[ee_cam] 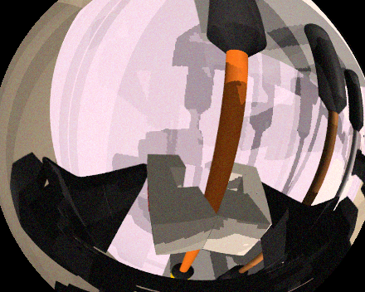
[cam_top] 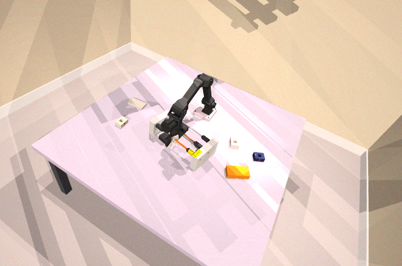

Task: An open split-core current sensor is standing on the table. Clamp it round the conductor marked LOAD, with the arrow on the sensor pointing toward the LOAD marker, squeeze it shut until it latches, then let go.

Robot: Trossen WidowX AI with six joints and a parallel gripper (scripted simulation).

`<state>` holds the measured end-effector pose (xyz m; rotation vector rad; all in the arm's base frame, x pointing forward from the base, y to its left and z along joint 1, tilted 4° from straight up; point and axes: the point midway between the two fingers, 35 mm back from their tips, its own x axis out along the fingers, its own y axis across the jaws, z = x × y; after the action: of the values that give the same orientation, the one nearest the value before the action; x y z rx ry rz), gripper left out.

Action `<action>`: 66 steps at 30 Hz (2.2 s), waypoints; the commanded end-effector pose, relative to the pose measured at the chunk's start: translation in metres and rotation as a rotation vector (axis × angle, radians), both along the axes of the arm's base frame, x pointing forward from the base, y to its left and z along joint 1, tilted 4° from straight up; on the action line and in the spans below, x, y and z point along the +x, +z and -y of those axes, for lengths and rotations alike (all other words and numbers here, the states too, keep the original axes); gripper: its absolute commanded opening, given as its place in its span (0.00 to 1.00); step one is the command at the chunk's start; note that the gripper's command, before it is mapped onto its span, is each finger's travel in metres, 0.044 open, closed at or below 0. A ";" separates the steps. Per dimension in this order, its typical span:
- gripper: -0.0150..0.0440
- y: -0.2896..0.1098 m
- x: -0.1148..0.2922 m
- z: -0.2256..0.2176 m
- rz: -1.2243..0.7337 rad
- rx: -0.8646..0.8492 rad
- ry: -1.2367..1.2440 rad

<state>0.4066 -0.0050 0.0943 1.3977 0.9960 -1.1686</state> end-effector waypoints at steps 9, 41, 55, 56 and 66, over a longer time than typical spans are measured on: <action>0.25 0.000 0.000 0.000 -0.003 0.000 0.000; 0.25 0.023 -0.002 0.000 0.168 -0.024 0.003; 0.39 0.019 -0.002 -0.001 0.154 -0.018 0.004; 0.43 0.019 -0.002 -0.001 0.154 -0.018 0.004; 0.88 0.019 -0.002 -0.001 0.154 -0.018 0.004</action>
<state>0.4043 -0.0042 0.1132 1.4478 0.8776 -1.0479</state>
